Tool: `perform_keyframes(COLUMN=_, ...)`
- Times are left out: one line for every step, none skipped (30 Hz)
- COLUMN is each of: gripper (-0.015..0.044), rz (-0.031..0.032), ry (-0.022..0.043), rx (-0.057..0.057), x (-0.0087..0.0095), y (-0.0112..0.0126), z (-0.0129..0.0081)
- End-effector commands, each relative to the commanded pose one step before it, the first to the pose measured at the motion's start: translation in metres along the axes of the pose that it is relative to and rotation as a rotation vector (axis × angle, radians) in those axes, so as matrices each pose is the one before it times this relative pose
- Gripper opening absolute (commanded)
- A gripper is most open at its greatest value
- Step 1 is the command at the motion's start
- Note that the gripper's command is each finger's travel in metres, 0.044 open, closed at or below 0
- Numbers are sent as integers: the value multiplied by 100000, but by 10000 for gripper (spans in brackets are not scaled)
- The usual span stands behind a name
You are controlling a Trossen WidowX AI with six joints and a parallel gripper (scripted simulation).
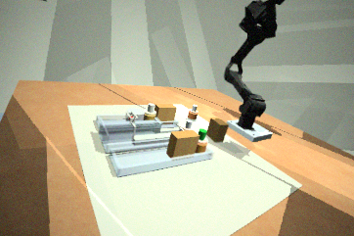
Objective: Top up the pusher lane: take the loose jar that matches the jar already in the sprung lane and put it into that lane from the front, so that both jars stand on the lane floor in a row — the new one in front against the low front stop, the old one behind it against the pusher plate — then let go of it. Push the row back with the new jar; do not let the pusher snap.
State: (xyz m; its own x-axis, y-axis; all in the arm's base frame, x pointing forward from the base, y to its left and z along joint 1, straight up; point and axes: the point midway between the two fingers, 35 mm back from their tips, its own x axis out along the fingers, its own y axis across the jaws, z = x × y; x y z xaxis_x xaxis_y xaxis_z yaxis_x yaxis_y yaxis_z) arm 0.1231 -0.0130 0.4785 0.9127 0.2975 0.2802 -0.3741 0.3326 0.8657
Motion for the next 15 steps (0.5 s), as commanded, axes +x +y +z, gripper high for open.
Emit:
perform_keyframes(gripper=426, rz=-352, ry=-19, rx=-1551, x=59, y=21, z=-162)
perform_keyframes(gripper=440, rz=-1107, ry=-14, rx=-4623, x=188, y=51, z=-482)
perform_keyframes(gripper=440, rz=-2011, ry=126, rx=-7607, x=350, y=55, z=-793)
perform_keyframes(gripper=440, rz=-2713, ry=426, rx=-9101, x=487, y=31, z=-950)
perform_keyframes(gripper=440, rz=-2967, ry=748, rx=-8892, x=551, y=-1, z=-934)
perform_keyframes(gripper=440, rz=-3185, ry=1092, rx=-8661, x=611, y=-35, z=-919)
perform_keyframes(gripper=440, rz=-3365, ry=1452, rx=-8414, x=669, y=-69, z=-908)
perform_keyframes(gripper=440, rz=-3507, ry=1826, rx=-8151, x=722, y=-103, z=-899)
perform_keyframes(gripper=440, rz=-3608, ry=2210, rx=-7874, x=773, y=-137, z=-893)
perform_keyframes(gripper=440, rz=-3668, ry=2598, rx=-7582, x=820, y=-171, z=-889)
perform_keyframes(gripper=440, rz=-3658, ry=2995, rx=-7245, x=873, y=-186, z=-879)
perform_keyframes(gripper=440, rz=-3638, ry=3382, rx=-6937, x=915, y=-219, z=-880)
perform_keyframes(gripper=440, rz=-3573, ry=3759, rx=-6611, x=952, y=-250, z=-883)
perform_keyframes(gripper=440, rz=-3467, ry=4126, rx=-6275, x=985, y=-280, z=-887)
perform_keyframes(gripper=440, rz=-3321, ry=4477, rx=-5931, x=1015, y=-308, z=-893)
